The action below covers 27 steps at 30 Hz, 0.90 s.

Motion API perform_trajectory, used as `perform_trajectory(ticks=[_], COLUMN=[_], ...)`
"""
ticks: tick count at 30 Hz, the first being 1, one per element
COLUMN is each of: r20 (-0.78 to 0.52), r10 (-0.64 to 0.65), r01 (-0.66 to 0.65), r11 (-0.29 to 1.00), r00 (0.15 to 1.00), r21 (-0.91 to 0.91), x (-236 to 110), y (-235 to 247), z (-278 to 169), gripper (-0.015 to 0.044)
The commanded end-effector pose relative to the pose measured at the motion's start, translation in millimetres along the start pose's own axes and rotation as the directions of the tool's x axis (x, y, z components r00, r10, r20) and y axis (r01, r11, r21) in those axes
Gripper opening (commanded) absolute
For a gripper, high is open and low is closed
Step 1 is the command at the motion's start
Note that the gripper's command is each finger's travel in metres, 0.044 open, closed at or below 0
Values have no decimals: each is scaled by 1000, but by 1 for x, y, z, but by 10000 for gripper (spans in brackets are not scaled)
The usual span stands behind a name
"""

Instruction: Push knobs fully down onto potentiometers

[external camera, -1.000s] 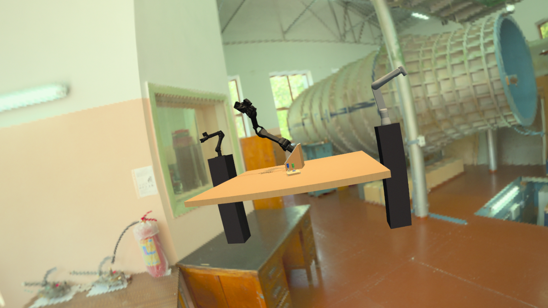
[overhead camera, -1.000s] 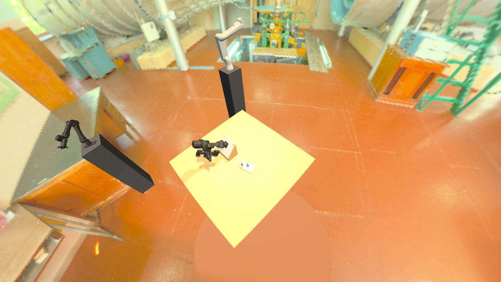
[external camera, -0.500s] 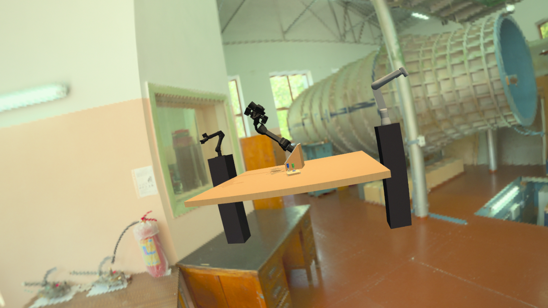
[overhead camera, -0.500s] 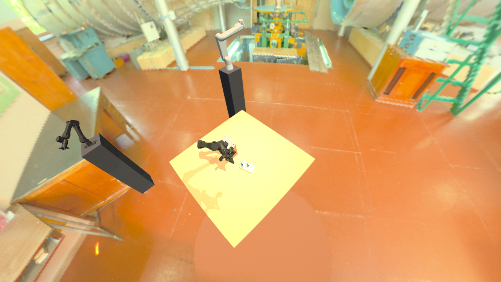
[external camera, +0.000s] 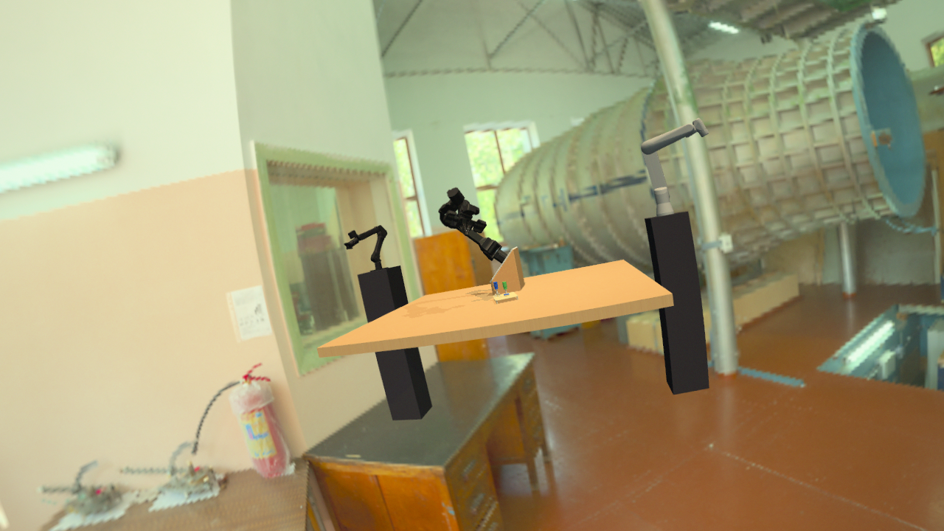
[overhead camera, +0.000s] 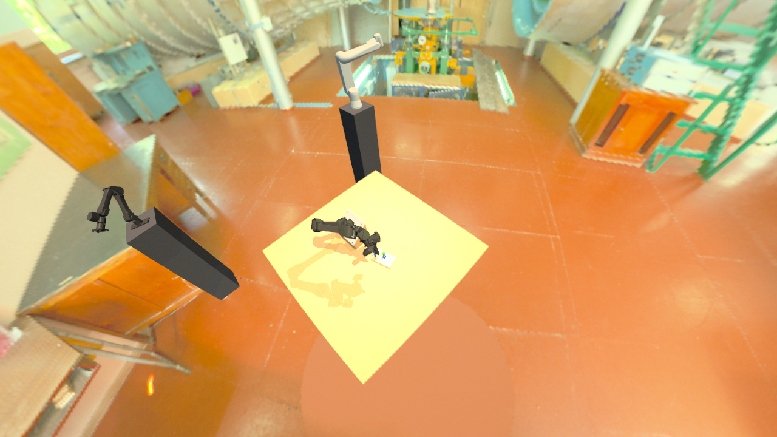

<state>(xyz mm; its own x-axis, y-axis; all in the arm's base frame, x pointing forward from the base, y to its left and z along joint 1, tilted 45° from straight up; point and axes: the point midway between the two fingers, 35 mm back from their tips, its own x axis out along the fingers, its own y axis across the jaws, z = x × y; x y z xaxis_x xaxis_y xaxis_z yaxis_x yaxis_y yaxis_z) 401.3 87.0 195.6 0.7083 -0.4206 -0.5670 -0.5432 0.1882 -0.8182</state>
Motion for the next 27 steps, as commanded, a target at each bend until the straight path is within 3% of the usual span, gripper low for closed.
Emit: perform_trajectory(ticks=[1, 10, 19, 27], r20=[-80, -298, -519, -536], r10=[100, 295, 423, 428], r01=[-101, -306, -456, -465], r11=[995, 952, 887, 882], r00=[992, 908, 743, 727], r21=[-15, 8, 69, 74], x=[22, 52, 57, 70], y=[36, 112, 176, 188], z=[-11, -53, -104, -118], gripper=[0, 0, 0, 0])
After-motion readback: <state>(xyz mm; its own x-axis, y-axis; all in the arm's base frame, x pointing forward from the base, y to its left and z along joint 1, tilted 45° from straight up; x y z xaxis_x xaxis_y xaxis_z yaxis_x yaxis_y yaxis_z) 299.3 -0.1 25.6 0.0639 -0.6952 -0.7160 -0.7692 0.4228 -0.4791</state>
